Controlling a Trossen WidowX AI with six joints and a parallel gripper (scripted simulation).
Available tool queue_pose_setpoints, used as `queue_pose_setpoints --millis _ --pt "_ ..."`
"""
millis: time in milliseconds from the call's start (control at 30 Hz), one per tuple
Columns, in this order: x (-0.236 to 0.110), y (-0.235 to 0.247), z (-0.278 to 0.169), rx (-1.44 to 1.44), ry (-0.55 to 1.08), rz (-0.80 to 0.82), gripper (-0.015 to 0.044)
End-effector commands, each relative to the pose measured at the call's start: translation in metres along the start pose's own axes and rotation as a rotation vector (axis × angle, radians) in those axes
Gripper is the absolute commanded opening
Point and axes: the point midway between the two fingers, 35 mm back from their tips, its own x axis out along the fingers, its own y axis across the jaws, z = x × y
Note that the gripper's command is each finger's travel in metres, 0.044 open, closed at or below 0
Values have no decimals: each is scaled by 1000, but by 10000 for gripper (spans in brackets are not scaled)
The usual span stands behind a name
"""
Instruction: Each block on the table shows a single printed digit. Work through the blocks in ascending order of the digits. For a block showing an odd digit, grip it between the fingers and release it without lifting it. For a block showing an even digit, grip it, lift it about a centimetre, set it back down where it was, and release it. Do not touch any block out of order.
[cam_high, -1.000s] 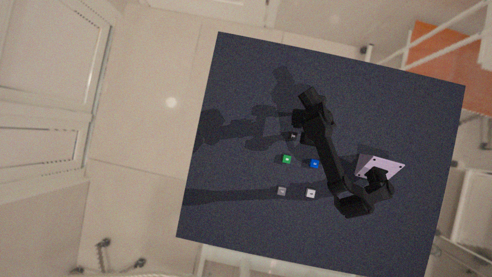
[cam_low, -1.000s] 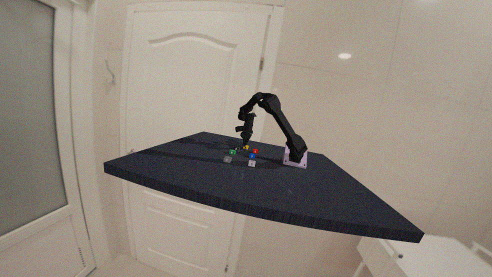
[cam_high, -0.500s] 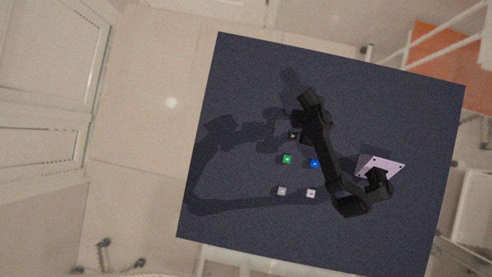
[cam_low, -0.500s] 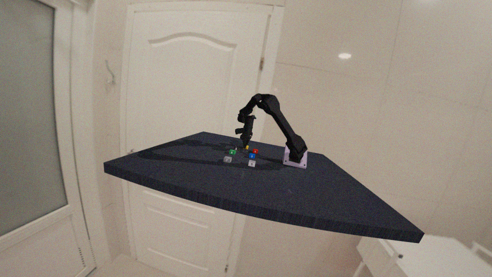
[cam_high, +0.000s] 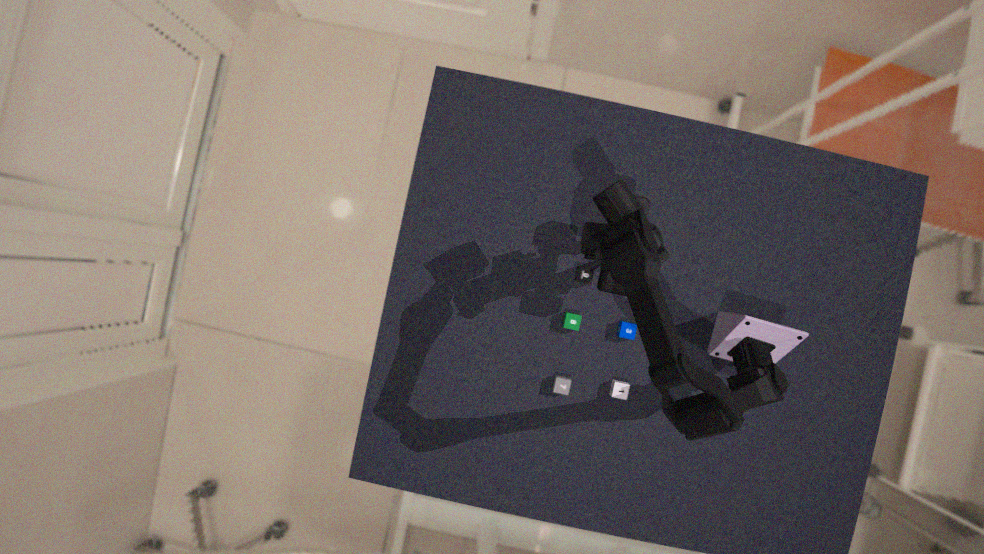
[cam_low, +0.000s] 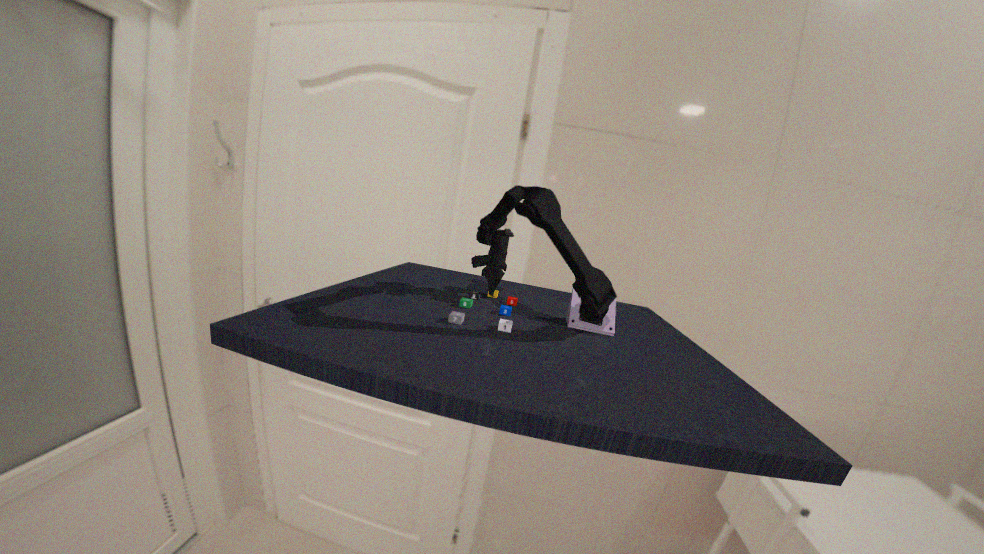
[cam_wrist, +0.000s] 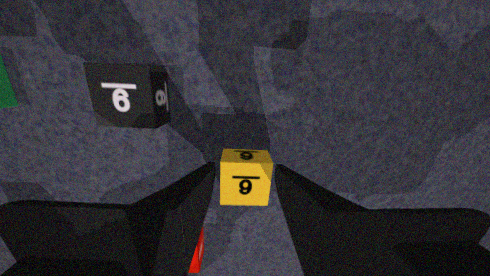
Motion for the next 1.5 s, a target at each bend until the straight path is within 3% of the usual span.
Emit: queue_pose_setpoints --millis 0,1467 --pt "0 0 1 4 -5 5 120" --pt "-15 0 0 4 -4 4 120"
